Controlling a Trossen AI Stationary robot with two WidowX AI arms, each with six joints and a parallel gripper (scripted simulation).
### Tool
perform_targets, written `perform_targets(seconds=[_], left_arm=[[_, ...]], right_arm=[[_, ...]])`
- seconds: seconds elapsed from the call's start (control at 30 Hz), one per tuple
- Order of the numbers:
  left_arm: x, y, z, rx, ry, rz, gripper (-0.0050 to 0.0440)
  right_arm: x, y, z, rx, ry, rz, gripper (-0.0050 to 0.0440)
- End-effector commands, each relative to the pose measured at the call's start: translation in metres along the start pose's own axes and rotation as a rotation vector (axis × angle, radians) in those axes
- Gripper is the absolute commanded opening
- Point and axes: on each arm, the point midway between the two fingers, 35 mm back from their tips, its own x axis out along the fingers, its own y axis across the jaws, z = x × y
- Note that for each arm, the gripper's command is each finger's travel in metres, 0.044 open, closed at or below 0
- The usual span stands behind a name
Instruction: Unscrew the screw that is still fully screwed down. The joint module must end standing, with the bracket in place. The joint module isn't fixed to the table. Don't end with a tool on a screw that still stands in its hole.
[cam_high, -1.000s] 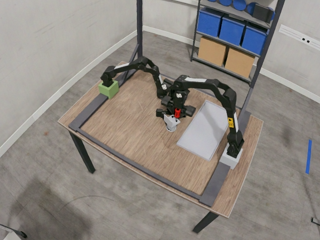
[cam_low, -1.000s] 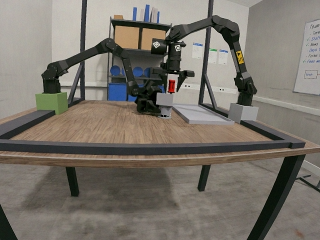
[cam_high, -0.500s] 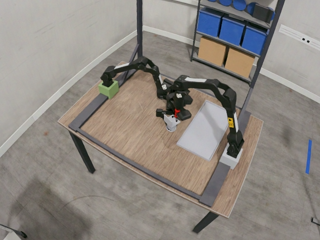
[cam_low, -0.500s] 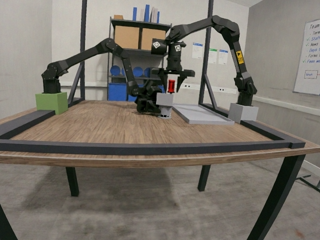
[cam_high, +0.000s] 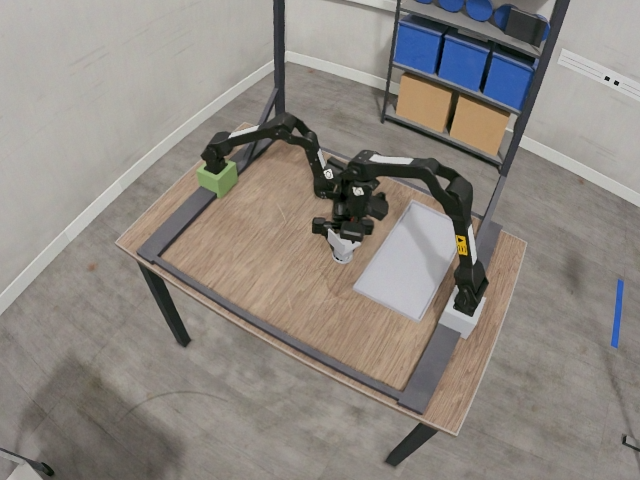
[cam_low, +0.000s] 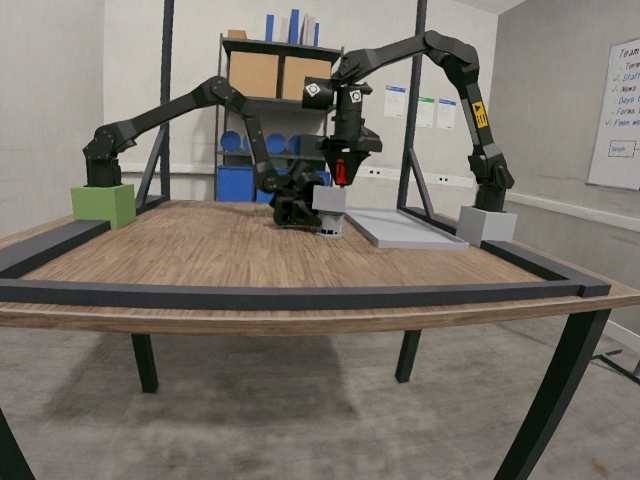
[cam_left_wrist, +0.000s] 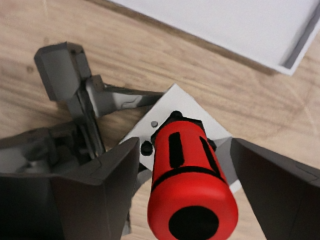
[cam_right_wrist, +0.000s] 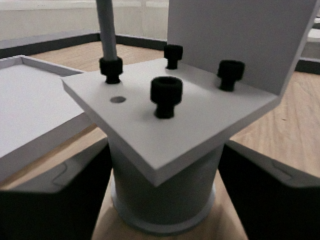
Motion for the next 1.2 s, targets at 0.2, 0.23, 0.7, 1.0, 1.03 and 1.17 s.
perform_targets(seconds=[0.2,0.23,0.7,1.0,1.03,1.17], left_arm=[[-0.0138,0.0024,-0.0033,0.139,0.04,0.023,0.025],[-0.0138,0.0023,-0.0033,0.145,0.04,0.022,0.025],[-0.0113,0.0027,-0.0036,0.172,0.034,0.017,0.025],[-0.0113,0.0027,-0.0036,0.172,0.034,0.017,0.025],[-0.0113,0.0027,-0.0036,0.172,0.034,0.017,0.025],[-0.0146,0.0024,-0.0036,0.175,0.042,0.022,0.025]], right_arm=[[0.0016,0.0051,0.0146,0.035,-0.012,0.0,0.0245],[0.0016,0.0051,0.0146,0.035,-0.012,0.0,0.0245],[0.0016,0.0051,0.0146,0.035,-0.012,0.0,0.0245],[0.0016,0.0051,0.0146,0.035,-0.012,0.0,0.0245],[0.0016,0.0051,0.0146,0.035,-0.012,0.0,0.0245],[0.0016,0.0051,0.0146,0.035,-0.012,0.0,0.0245]])
